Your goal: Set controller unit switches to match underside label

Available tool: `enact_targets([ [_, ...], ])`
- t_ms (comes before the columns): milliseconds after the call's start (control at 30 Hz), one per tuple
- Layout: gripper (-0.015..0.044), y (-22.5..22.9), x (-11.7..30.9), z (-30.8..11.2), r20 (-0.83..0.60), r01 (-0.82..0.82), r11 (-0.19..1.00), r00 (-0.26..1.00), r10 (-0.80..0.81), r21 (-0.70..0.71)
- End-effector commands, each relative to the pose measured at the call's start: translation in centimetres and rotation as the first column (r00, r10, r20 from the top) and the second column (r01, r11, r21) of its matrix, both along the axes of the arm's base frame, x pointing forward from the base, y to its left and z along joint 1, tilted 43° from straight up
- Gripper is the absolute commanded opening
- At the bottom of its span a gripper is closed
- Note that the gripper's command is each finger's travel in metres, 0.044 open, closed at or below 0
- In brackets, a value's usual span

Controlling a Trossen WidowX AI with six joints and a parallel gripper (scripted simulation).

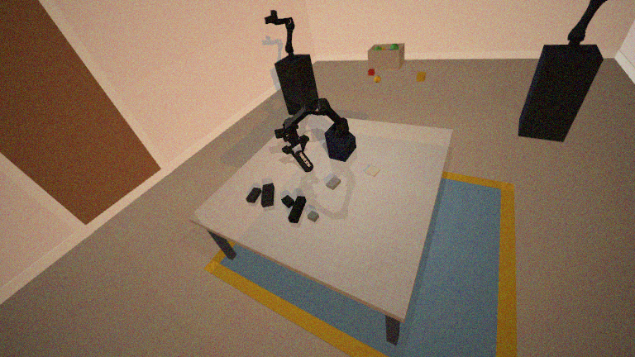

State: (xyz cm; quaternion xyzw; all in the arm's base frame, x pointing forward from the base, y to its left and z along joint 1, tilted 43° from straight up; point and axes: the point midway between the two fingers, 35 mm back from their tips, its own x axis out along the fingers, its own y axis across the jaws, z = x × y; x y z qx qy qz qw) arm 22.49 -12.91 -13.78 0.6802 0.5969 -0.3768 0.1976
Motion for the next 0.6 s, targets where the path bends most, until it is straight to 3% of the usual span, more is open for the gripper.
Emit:
enact_targets([
  [0,0.0335,0.1,0.2,0.5,0.006,0.01,1.0,1.0,-0.01,0.005],
  [567,0.0335,0.4,0.4,1.7,0.006,0.01,1.0,1.0,-0.01,0.006],
])
